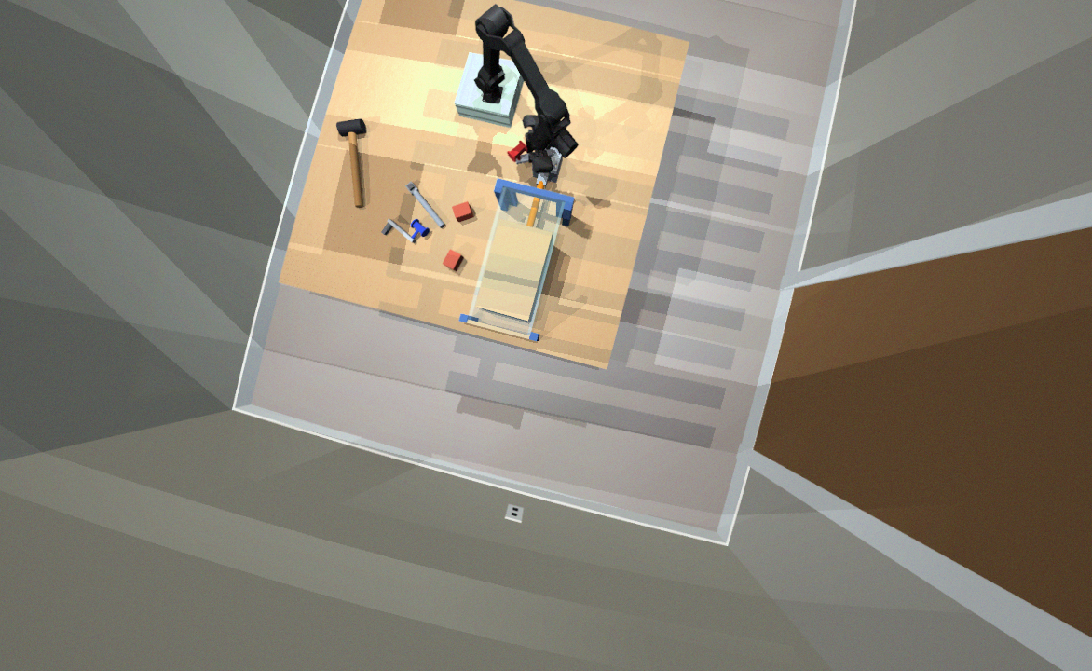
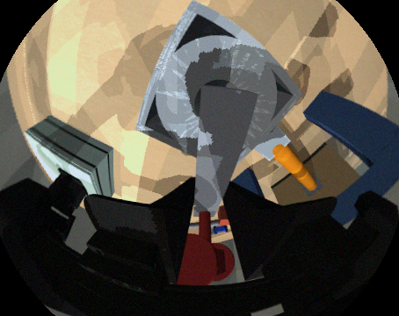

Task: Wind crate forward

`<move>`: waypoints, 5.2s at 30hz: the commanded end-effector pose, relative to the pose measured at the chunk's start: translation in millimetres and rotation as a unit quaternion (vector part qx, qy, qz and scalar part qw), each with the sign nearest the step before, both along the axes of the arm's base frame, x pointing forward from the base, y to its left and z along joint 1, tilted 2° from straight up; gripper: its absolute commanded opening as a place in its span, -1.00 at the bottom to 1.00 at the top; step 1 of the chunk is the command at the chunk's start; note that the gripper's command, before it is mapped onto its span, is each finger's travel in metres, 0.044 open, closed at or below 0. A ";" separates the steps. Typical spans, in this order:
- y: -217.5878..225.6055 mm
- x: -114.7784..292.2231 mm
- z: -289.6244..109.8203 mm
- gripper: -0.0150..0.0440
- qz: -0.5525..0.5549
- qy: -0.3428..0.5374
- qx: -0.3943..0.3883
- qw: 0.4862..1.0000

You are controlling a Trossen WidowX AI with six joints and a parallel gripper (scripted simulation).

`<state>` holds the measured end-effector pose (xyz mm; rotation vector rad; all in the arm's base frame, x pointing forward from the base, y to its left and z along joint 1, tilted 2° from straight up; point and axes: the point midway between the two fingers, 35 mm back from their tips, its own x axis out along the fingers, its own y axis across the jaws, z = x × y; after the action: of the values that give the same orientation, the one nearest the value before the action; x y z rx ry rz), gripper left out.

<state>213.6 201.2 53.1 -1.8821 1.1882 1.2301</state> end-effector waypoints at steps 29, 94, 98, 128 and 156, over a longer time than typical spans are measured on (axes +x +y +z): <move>-1.3 -2.9 -12.5 -0.49 -0.033 0.000 -0.001 0.999; 0.8 -1.0 117.2 -0.49 -0.041 0.067 0.180 0.981; 0.8 -1.1 117.1 -0.49 -0.041 0.069 0.180 0.980; 0.7 -1.4 116.8 -0.49 -0.042 0.077 0.182 0.979; -46.6 14.2 103.1 1.00 0.220 0.125 0.151 0.956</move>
<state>227.6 156.4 156.9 -1.8331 0.6701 1.8123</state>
